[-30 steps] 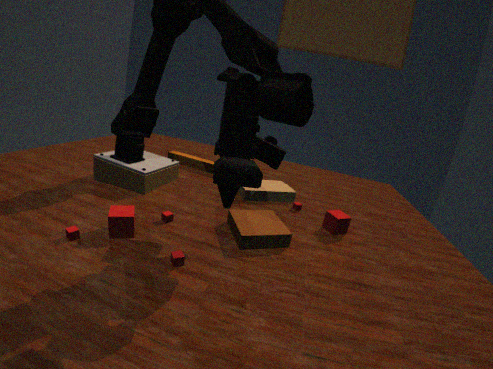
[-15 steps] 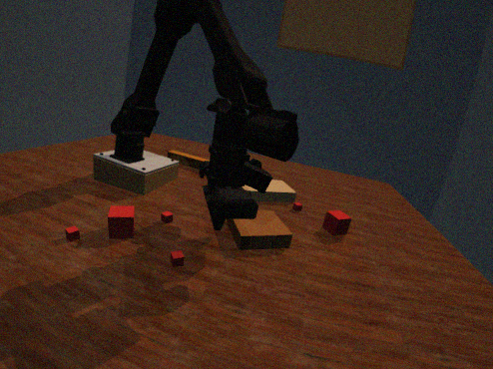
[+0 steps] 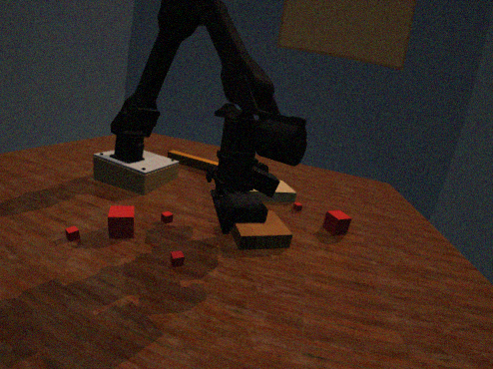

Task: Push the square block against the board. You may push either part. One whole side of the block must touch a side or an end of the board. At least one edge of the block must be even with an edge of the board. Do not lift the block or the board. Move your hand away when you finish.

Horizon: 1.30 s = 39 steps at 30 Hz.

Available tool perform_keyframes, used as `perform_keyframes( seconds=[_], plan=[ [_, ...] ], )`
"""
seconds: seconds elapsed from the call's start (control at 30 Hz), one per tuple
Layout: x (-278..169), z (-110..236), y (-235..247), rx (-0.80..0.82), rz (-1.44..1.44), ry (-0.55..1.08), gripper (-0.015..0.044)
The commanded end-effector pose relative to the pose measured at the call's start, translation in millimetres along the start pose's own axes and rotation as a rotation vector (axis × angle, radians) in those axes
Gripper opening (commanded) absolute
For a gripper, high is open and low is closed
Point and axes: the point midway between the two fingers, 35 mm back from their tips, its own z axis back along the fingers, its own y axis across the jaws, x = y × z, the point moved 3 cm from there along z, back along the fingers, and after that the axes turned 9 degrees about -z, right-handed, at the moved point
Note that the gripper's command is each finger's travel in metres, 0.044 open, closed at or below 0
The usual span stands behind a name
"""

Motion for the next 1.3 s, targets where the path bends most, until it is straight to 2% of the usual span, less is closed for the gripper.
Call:
perform_keyframes(
  seconds=[0.0,1.27],
  plan=[
    [6.3,0.5,0.5,-0.002,-0.002,0.000,0.0000],
    [65.0,1.2,10.4,-0.001,-0.002,-0.004,0.0000]
  ],
)
